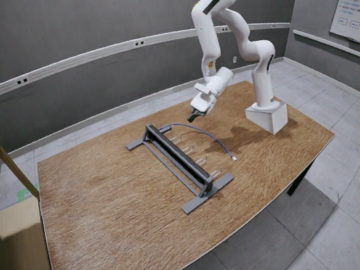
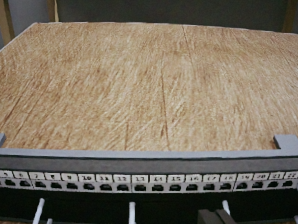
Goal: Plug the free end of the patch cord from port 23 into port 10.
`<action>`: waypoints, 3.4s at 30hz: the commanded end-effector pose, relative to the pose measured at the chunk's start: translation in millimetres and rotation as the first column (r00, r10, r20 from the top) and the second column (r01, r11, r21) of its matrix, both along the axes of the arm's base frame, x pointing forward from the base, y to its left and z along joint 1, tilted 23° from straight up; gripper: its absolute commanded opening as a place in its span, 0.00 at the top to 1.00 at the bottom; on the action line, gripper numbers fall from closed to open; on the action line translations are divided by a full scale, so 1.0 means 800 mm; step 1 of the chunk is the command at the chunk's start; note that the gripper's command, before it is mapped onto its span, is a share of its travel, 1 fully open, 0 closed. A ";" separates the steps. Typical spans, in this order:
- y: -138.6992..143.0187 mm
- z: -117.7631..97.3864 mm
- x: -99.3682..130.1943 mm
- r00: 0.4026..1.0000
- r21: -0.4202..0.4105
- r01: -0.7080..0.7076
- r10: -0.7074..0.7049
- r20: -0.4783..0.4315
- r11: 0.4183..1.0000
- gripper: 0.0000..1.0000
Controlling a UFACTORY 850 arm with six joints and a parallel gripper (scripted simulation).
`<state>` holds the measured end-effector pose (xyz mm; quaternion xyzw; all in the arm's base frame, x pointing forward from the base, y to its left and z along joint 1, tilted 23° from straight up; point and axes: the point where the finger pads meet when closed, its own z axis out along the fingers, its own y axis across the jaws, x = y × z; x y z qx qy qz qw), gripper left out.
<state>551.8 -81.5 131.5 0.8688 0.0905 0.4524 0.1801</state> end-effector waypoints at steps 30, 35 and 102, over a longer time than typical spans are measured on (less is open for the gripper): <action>0.000 0.000 0.001 1.000 0.000 0.000 0.000 0.002 1.000 1.00; 0.000 0.000 0.001 1.000 0.000 0.000 0.000 0.002 1.000 1.00; -0.067 0.065 -0.046 1.000 0.000 0.000 0.000 0.002 1.000 1.00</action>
